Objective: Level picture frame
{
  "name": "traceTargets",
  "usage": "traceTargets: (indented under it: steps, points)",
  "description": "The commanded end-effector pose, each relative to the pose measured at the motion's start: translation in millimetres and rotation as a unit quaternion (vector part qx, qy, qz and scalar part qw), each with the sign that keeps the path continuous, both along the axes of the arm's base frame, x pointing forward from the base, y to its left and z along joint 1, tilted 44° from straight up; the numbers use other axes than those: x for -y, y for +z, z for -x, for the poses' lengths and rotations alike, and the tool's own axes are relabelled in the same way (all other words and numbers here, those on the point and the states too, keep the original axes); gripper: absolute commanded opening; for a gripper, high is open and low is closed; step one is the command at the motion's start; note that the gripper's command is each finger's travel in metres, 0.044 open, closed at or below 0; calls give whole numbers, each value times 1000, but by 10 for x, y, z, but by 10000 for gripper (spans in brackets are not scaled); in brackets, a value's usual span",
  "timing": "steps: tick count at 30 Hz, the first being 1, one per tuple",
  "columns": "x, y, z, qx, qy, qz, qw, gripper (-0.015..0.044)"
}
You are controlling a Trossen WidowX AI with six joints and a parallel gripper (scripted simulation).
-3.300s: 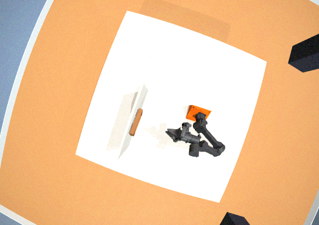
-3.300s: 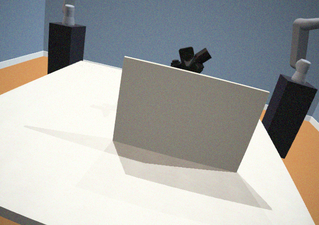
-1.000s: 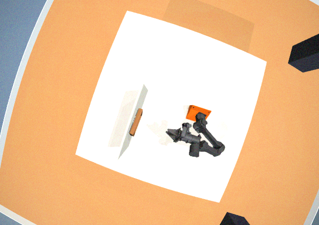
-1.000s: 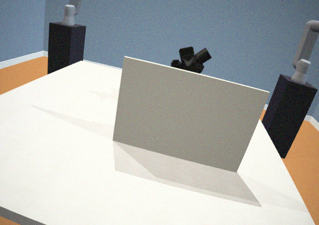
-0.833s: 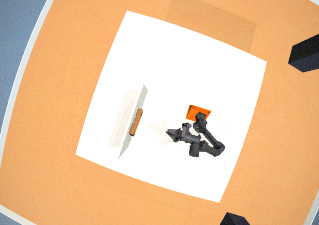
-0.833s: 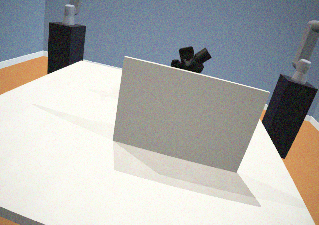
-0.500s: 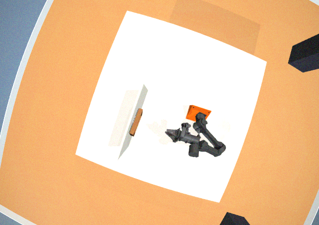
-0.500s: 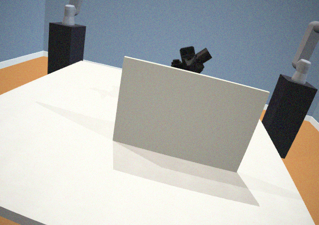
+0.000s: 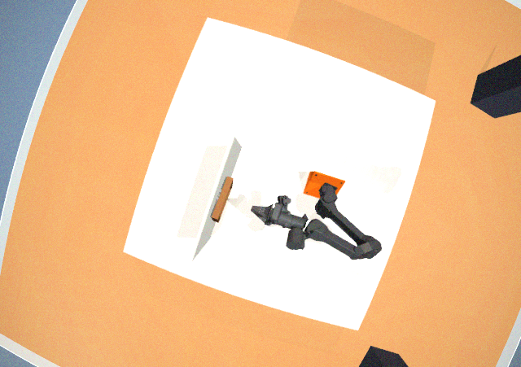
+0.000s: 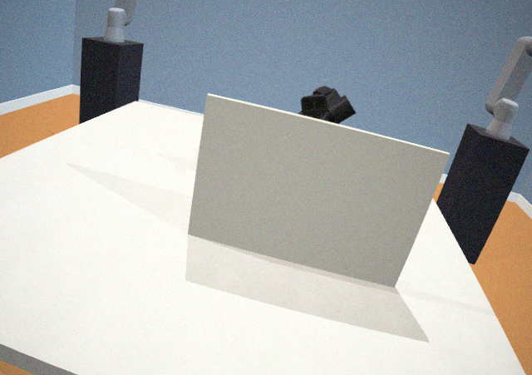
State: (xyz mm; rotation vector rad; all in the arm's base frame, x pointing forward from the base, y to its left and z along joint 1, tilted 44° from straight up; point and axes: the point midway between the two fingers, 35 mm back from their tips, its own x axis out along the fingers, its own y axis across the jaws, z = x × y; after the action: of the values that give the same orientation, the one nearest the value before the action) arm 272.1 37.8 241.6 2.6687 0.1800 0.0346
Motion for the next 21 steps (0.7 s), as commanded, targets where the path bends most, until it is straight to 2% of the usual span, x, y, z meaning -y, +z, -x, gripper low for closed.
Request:
traceTargets:
  steps: [1,13,21]
  points:
    - [-53,-58,-41,-2,-1,6,1000,260]
    - [-32,-68,-25,-2,-1,6,1000,260]
    - [-98,-29,-511,-1,-1,6,1000,260]
